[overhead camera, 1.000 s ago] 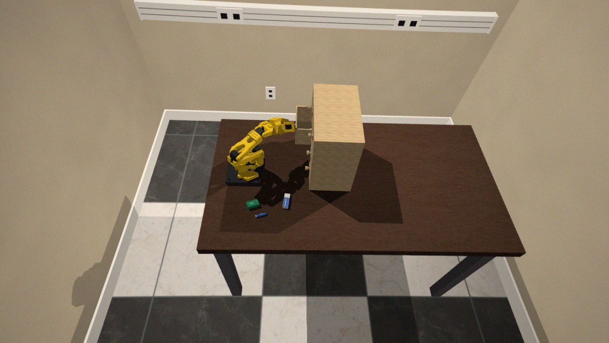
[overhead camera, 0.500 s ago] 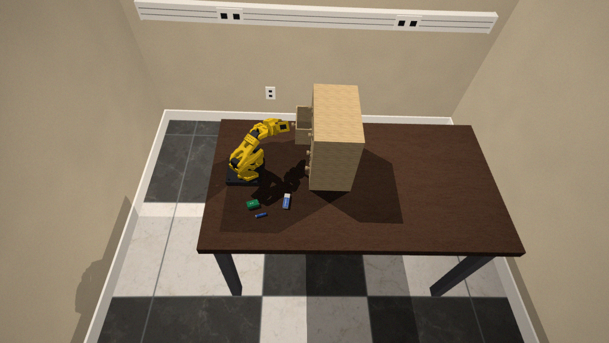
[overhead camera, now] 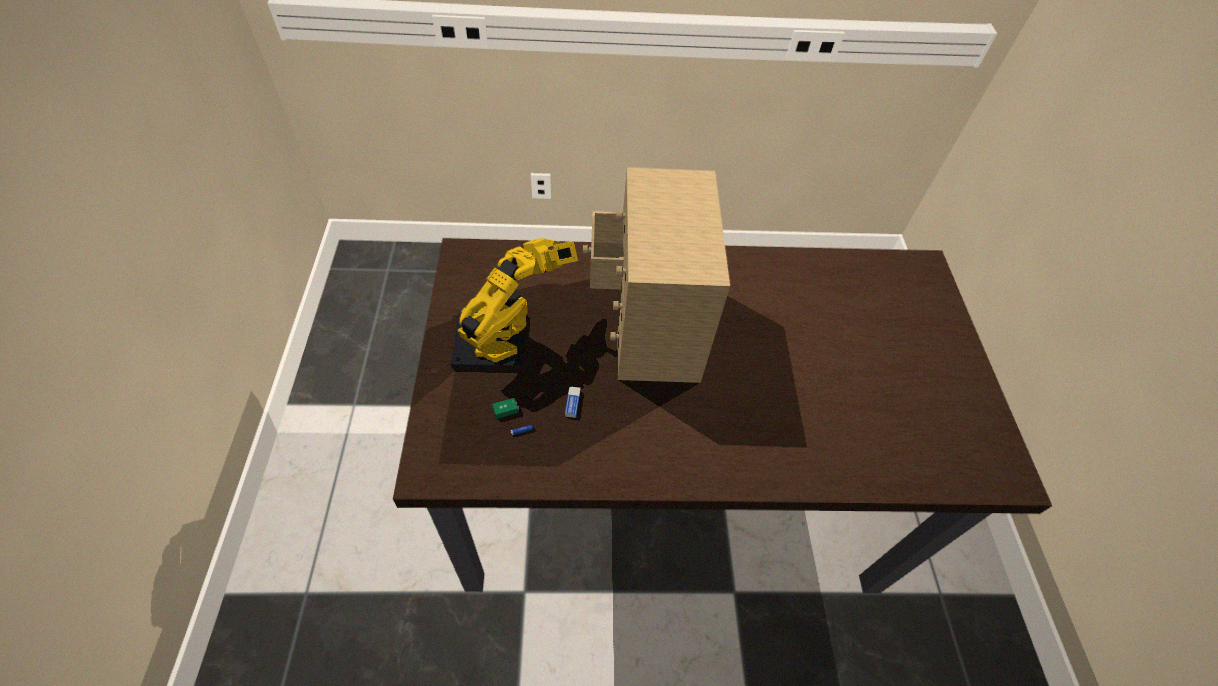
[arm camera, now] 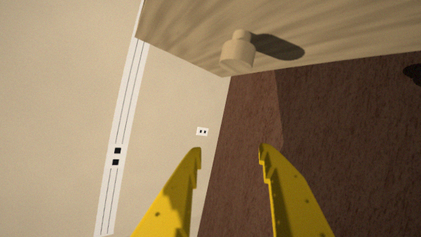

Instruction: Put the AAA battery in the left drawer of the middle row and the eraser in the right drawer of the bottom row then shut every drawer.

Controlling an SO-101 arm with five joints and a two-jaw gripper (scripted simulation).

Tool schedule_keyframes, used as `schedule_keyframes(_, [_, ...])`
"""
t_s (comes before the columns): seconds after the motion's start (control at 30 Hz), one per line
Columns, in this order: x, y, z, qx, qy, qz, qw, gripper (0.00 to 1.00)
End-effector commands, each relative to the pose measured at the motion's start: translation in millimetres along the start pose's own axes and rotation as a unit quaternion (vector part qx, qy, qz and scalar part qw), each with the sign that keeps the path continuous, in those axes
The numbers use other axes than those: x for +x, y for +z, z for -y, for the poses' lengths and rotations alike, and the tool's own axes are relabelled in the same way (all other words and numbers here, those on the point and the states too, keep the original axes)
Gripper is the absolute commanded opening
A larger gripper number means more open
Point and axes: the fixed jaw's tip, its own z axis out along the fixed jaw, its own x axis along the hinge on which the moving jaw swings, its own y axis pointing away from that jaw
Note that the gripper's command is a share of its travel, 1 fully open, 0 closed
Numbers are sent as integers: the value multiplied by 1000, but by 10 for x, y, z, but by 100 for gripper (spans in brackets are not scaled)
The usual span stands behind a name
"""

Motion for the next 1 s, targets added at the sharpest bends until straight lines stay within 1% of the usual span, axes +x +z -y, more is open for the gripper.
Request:
schedule_keyframes(0.0, [38, -7, 30, 24, -48, -20, 998, 21])
schedule_keyframes(0.27, [88, -29, 107, 70, -143, -60, 985, 21])
schedule_keyframes(0.33, [88, -29, 107, 70, -143, -60, 985, 21])
schedule_keyframes(0.4, [100, -37, 127, 80, -167, -72, 980, 21])
schedule_keyframes(0.57, [129, -60, 174, 103, -224, -102, 964, 21])
schedule_keyframes(0.73, [157, -88, 220, 123, -280, -136, 942, 21])
schedule_keyframes(0.83, [172, -108, 247, 132, -312, -157, 928, 21])
schedule_keyframes(0.9, [172, -108, 247, 132, -312, -157, 928, 21])
schedule_keyframes(0.97, [182, -122, 264, 138, -333, -172, 917, 21])
